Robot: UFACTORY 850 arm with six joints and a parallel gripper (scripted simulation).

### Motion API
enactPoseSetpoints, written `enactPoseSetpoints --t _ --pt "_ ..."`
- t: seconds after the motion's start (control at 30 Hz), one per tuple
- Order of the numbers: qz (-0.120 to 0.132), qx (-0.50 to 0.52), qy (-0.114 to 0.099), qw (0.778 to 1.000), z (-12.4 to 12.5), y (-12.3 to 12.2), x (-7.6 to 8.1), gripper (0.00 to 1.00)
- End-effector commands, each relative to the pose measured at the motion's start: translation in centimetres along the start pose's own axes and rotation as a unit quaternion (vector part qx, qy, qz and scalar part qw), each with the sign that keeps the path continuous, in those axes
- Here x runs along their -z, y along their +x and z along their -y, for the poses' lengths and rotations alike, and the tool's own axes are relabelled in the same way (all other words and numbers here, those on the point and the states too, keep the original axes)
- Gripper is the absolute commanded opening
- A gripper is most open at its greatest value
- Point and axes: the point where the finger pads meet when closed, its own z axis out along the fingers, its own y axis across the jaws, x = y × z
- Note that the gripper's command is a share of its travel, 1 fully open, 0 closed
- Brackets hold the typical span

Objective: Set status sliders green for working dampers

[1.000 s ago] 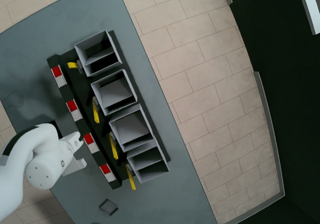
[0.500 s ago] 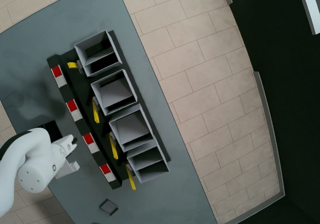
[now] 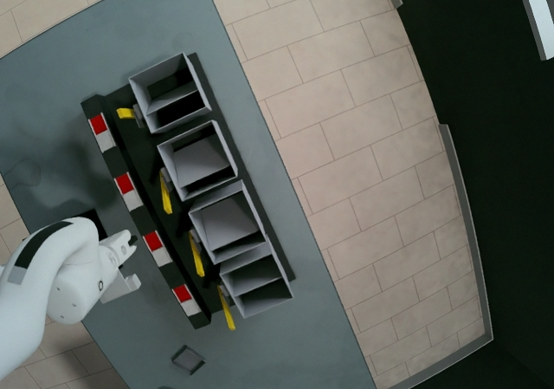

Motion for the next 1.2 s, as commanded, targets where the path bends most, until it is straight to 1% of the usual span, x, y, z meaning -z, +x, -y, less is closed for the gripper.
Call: enactPoseSetpoints --t 0.0,0.07,0.13,0.57,1.17 --pt "0.003 0.0 0.002 1.0 0.1 0.0 -1.4 0.0" --pt "0.003 0.0 0.002 1.0 0.1 0.0 -1.8 0.0" --pt "0.003 0.0 0.002 1.0 0.1 0.0 -1.8 0.0" --pt "0.003 0.0 0.002 1.0 0.1 0.0 -3.9 0.0" --pt "0.003 0.0 0.002 1.0 0.1 0.0 -5.6 0.0"
